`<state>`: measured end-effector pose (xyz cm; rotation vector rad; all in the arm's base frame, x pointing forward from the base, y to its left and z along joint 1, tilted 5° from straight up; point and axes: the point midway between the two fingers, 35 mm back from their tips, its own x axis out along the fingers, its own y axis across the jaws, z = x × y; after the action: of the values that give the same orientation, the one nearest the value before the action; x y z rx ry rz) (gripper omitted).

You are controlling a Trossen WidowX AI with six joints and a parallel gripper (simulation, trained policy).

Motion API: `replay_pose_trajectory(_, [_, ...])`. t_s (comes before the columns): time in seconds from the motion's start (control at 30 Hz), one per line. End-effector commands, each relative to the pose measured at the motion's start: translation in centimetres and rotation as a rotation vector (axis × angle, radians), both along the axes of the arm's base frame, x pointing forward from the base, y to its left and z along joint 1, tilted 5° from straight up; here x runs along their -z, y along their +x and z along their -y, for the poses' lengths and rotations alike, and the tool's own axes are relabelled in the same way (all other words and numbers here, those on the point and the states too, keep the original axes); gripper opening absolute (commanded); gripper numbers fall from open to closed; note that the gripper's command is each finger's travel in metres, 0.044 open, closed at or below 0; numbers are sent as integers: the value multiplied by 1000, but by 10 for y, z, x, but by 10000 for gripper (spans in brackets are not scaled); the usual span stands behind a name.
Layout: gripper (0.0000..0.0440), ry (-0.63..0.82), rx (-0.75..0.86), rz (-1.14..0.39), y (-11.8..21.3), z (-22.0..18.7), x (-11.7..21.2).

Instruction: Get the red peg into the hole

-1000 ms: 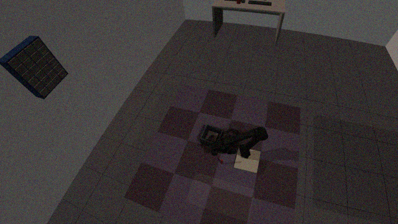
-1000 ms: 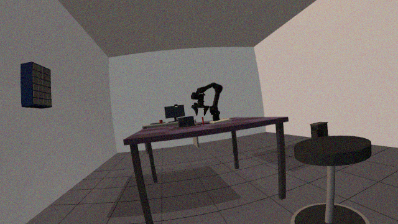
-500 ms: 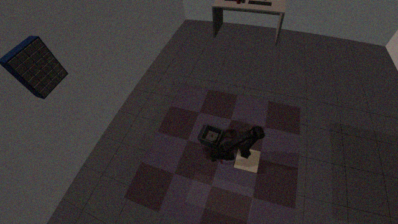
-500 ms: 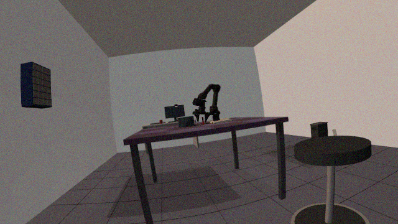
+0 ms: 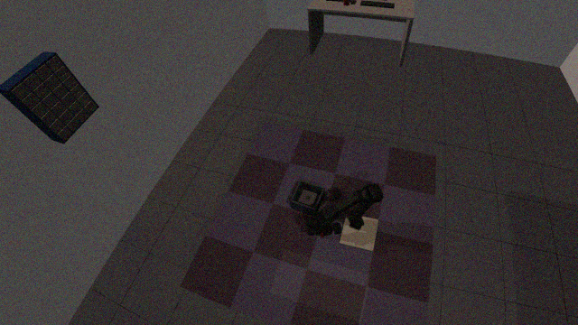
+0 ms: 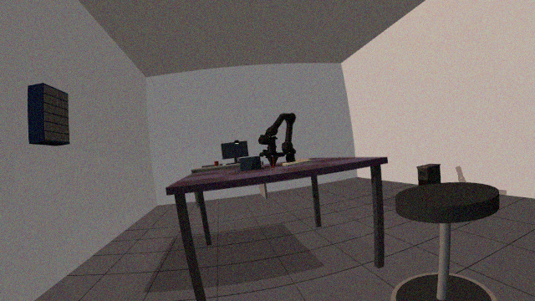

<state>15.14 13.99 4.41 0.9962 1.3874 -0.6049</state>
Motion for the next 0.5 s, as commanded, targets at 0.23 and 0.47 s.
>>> replay_pose_trajectory(0.23, [0, -6, -39, 57, 13, 6, -21])
replay_pose_trajectory(0.47, [0, -43, -74, 138, 27, 16, -51])
